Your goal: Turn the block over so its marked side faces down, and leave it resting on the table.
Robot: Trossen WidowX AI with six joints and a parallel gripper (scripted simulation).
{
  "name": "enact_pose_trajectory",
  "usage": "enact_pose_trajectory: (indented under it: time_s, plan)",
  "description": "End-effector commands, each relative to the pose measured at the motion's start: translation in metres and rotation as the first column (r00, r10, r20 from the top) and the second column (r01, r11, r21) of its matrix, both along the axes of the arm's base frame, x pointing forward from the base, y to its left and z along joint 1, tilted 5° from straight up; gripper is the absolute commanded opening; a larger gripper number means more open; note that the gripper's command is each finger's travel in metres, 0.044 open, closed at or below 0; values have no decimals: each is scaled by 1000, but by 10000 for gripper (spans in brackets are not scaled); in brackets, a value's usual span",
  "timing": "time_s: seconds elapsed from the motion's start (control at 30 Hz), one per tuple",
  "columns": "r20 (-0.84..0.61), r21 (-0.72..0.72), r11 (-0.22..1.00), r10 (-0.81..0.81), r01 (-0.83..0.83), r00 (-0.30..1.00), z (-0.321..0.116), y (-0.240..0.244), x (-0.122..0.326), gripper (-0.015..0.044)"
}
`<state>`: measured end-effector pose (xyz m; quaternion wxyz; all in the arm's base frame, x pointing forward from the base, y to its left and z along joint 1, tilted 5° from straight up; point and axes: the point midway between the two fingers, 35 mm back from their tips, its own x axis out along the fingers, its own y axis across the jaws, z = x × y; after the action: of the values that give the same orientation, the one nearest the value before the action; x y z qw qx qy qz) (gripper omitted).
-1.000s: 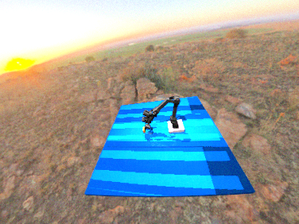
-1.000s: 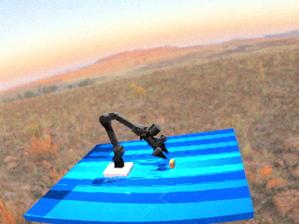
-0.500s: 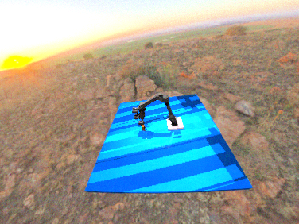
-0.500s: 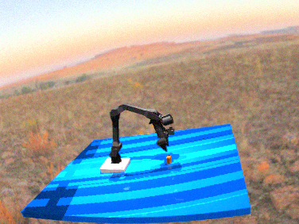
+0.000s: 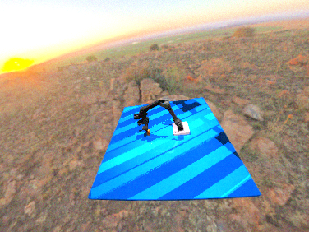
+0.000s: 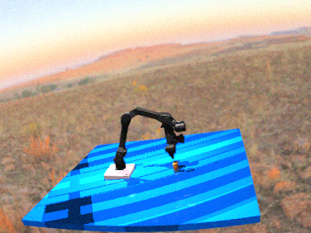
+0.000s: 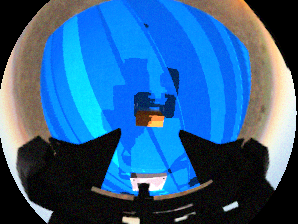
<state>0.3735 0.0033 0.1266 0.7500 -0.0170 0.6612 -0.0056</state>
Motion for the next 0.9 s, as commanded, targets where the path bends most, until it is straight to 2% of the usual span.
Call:
enact_pose_trajectory:
  time_s: [0.0,0.87]
  plan:
    - [-15,-5,1000,-4,4,1000,-14,-1,0,440]
    - [-15,-5,1000,-4,4,1000,-58,-3,5,440]
